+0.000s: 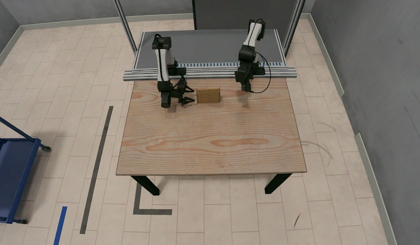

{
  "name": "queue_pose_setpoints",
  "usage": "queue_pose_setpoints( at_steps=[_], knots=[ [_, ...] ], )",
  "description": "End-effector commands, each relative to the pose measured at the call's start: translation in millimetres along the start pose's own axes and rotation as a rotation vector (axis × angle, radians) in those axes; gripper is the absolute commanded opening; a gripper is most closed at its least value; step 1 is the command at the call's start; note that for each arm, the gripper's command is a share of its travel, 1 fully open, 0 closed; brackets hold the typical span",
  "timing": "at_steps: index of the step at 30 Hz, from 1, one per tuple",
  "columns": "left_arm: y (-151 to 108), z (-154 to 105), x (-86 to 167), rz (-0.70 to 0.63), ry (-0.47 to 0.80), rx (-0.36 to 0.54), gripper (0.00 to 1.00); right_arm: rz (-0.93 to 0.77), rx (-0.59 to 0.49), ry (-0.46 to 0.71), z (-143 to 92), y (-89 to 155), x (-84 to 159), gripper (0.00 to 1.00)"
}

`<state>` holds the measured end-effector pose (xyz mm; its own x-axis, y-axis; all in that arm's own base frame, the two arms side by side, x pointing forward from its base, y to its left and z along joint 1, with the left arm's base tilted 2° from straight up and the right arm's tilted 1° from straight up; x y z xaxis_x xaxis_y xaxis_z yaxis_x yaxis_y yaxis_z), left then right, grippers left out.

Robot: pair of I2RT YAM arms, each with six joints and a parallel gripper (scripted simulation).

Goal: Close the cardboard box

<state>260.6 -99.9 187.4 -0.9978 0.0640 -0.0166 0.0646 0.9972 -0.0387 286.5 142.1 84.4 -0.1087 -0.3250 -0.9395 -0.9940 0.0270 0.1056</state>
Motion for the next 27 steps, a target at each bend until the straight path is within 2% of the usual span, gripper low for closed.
queue_pose_setpoints(
  at_steps=[1, 27],
  knots=[
    [0.3, -2.5, -0.5, 0.005, -0.010, 0.003, 0.01, 0.001, -0.004, 0.008, -5.7, -2.8, 1.8, 0.80],
    [0.3, -2.5, -0.5, 0.005, -0.010, 0.003, 0.01, 0.002, -0.007, 0.006, -29.7, -1.7, 1.8, 0.80]
  ],
)
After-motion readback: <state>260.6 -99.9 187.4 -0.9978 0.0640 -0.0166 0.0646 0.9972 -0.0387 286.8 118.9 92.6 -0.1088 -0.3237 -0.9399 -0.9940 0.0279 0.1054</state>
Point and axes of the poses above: on each arm, the point where the finger pads meet when closed, its own z axis out along the fingers, its own y axis across the jaws, x = y × z, the point moved 1 cm from there along -z, back along the fingers, and after that the axes turned 7 degrees about z, right-handed, at the moved point
